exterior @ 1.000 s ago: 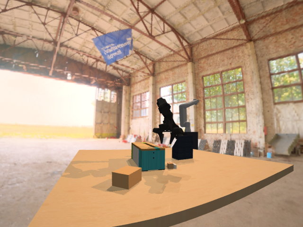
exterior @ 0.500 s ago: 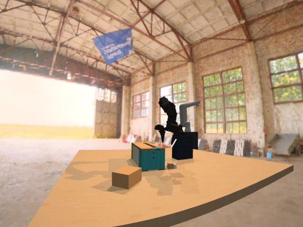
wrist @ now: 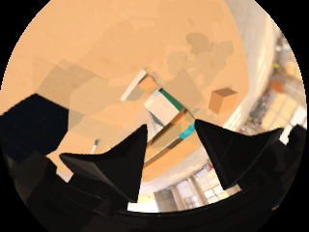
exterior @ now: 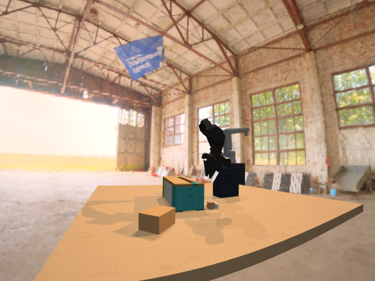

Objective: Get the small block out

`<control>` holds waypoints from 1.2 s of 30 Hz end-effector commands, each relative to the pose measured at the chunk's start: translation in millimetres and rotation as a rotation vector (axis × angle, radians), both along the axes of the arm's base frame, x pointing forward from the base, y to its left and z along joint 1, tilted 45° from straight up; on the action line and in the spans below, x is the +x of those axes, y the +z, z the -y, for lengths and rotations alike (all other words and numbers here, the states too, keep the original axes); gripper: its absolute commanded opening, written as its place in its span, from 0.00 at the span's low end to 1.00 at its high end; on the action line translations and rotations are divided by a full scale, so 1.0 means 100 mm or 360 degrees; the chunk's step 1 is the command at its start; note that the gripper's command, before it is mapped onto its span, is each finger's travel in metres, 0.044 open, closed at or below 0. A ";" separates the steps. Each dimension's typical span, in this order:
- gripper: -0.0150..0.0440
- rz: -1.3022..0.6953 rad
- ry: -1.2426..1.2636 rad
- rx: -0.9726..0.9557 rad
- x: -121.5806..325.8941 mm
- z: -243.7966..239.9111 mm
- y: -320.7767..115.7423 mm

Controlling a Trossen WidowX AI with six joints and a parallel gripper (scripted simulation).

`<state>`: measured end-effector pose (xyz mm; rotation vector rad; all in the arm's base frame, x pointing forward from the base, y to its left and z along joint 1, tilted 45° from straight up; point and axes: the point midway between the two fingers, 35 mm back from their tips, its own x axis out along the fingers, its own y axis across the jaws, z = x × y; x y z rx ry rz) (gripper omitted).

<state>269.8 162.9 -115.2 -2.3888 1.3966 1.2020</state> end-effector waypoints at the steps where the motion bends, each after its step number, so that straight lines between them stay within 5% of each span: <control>1: 0.74 -0.0717 0.0862 -0.0429 0.02 -0.15 -0.03; 18: 0.74 -0.0717 0.0862 -0.0429 0.02 -0.15 -0.03; 25: 0.74 -0.0716 0.0860 -0.0434 -0.06 0.48 -0.70; 36: 0.74 -0.0716 0.0861 -0.0435 -0.07 0.55 -0.77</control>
